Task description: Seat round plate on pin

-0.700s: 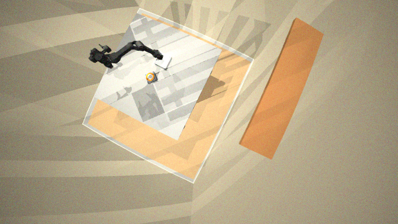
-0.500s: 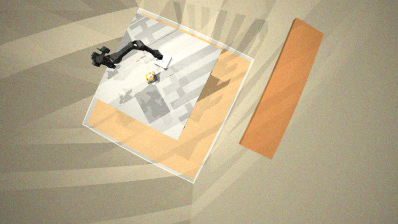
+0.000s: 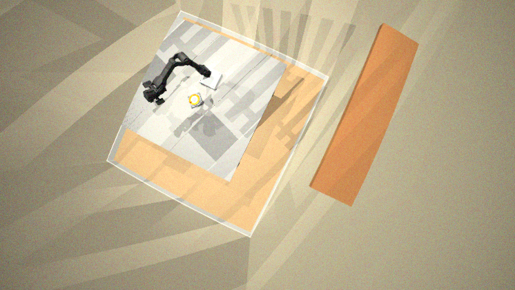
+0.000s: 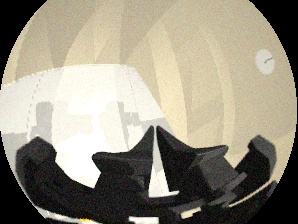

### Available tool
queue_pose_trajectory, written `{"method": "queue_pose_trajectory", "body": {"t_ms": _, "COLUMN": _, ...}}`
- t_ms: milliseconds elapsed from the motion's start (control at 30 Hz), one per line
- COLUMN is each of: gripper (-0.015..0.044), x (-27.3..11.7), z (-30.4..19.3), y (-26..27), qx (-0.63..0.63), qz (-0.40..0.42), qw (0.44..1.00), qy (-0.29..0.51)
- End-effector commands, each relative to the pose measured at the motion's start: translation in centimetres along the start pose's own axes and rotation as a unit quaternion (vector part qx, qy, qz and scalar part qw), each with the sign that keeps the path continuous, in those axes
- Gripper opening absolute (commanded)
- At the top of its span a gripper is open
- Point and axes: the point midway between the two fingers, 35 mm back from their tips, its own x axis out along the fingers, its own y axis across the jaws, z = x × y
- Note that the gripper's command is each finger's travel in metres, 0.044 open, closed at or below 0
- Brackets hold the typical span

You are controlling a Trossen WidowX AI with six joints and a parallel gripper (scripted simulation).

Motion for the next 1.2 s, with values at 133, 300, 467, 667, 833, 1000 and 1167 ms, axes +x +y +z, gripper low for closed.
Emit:
{"method": "queue_pose_trajectory", "body": {"t_ms": 133, "gripper": 0.0000, "x": -2.7, "z": -10.1, "y": 8.9, "qx": -0.131, "qz": 0.227, "qw": 0.956, "qy": 0.135}}
{"method": "queue_pose_trajectory", "body": {"t_ms": 300, "gripper": 0.0000, "x": -7.1, "z": -17.3, "y": 12.7, "qx": -0.180, "qz": 0.366, "qw": 0.881, "qy": 0.241}}
{"method": "queue_pose_trajectory", "body": {"t_ms": 467, "gripper": 0.0000, "x": -8.8, "z": -18.6, "y": 13.9, "qx": -0.187, "qz": 0.399, "qw": 0.856, "qy": 0.270}}
{"method": "queue_pose_trajectory", "body": {"t_ms": 667, "gripper": 0.0000, "x": -8.8, "z": -18.6, "y": 13.9, "qx": -0.187, "qz": 0.399, "qw": 0.856, "qy": 0.270}}
{"method": "queue_pose_trajectory", "body": {"t_ms": 833, "gripper": 0.0000, "x": -8.4, "z": -19.0, "y": 14.4, "qx": -0.187, "qz": 0.399, "qw": 0.856, "qy": 0.270}}
{"method": "queue_pose_trajectory", "body": {"t_ms": 1000, "gripper": 0.0000, "x": -6.9, "z": -20.7, "y": 16.0, "qx": -0.186, "qz": 0.399, "qw": 0.856, "qy": 0.270}}
{"method": "queue_pose_trajectory", "body": {"t_ms": 1167, "gripper": 0.0000, "x": -6.2, "z": -21.6, "y": 16.7, "qx": -0.186, "qz": 0.400, "qw": 0.856, "qy": 0.270}}
